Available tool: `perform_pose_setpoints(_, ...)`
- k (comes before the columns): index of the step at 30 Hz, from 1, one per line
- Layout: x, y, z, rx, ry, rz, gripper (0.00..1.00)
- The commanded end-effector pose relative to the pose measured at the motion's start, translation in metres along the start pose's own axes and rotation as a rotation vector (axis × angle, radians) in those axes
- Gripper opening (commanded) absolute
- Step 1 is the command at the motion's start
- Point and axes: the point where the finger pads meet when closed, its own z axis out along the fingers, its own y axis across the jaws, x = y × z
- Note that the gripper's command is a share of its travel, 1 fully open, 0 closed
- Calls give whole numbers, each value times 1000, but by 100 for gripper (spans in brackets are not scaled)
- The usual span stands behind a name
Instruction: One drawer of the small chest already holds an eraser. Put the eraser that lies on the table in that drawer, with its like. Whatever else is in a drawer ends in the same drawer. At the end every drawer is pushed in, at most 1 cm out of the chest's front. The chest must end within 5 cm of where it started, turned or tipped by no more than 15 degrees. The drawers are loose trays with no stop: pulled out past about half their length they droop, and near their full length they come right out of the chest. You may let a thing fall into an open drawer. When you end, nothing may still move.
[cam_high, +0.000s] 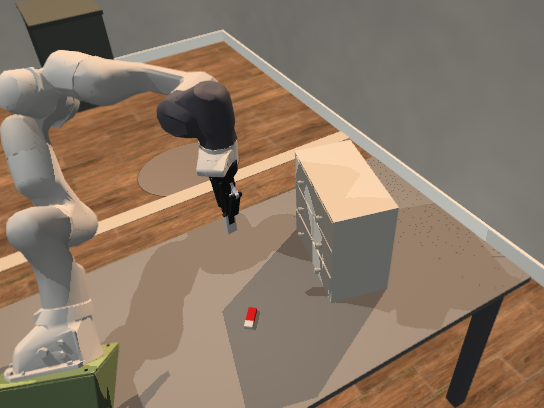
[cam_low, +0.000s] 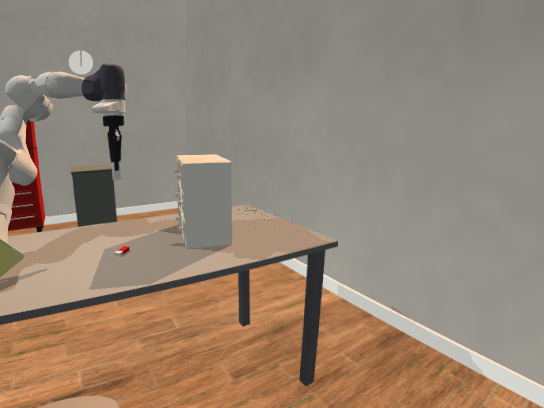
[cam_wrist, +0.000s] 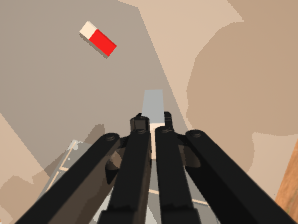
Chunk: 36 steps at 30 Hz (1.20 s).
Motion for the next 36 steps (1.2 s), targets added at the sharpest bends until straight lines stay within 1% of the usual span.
perform_pose_setpoints(1, 0, -2, -1, 5, 5, 85, 0)
perform_pose_setpoints(6, 0, -2, -1, 5, 5, 85, 0)
perform_pose_setpoints(7, 3, -11, -2, 5, 4, 165, 0)
perform_pose_setpoints(30, 3, -11, -2, 5, 4, 165, 0)
perform_pose_setpoints(31, 5, -19, -2, 5, 4, 228, 0)
perform_pose_setpoints(36, 5, -19, -2, 5, 4, 228, 0)
